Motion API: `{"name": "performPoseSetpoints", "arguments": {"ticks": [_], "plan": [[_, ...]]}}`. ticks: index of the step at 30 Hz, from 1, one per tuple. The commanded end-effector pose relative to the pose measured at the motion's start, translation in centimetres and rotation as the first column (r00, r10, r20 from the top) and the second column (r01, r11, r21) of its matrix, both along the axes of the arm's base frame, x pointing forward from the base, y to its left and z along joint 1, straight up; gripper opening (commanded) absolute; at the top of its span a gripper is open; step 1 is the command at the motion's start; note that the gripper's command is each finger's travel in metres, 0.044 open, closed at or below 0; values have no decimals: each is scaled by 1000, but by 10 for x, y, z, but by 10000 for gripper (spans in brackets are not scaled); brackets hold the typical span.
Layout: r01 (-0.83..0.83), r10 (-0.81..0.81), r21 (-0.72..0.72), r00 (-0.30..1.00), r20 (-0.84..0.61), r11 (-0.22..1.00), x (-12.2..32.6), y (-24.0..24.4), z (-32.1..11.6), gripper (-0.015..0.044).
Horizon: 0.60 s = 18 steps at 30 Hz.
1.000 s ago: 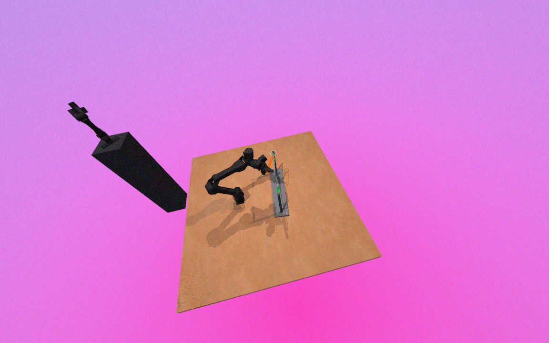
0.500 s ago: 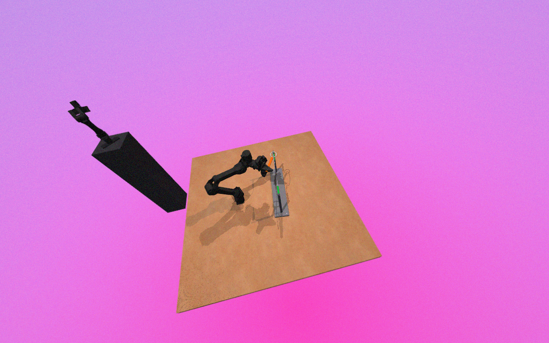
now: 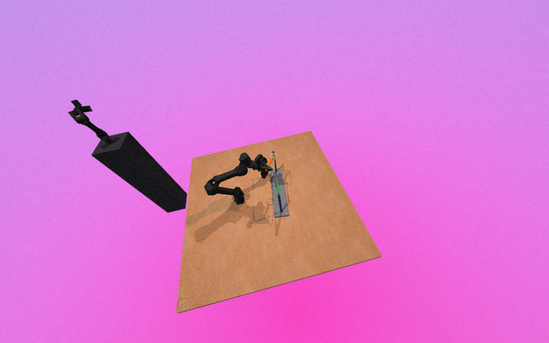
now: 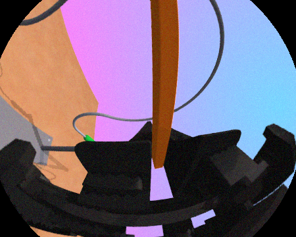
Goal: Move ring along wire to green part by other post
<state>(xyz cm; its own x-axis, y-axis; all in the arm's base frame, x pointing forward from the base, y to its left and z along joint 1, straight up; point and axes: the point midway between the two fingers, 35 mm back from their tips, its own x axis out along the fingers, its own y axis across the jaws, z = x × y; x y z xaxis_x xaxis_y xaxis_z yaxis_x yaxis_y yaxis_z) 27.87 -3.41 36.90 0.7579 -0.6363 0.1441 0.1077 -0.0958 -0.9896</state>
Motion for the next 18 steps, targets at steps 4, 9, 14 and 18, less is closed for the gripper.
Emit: {"name": "performPoseSetpoints", "arguments": {"ticks": [4, 9, 14, 18], "plan": [[-1, -1, -101, 1000, -18, 995, 0, 1, 2, -150], [-1, -3, -168, 1000, -26, 986, 0, 1, 5, -150], [-2, -6, -232, 999, -34, 973, 0, 2, 7, -150], [-3, -9, -281, 999, -40, 960, 0, 2, 9, -150]]}}
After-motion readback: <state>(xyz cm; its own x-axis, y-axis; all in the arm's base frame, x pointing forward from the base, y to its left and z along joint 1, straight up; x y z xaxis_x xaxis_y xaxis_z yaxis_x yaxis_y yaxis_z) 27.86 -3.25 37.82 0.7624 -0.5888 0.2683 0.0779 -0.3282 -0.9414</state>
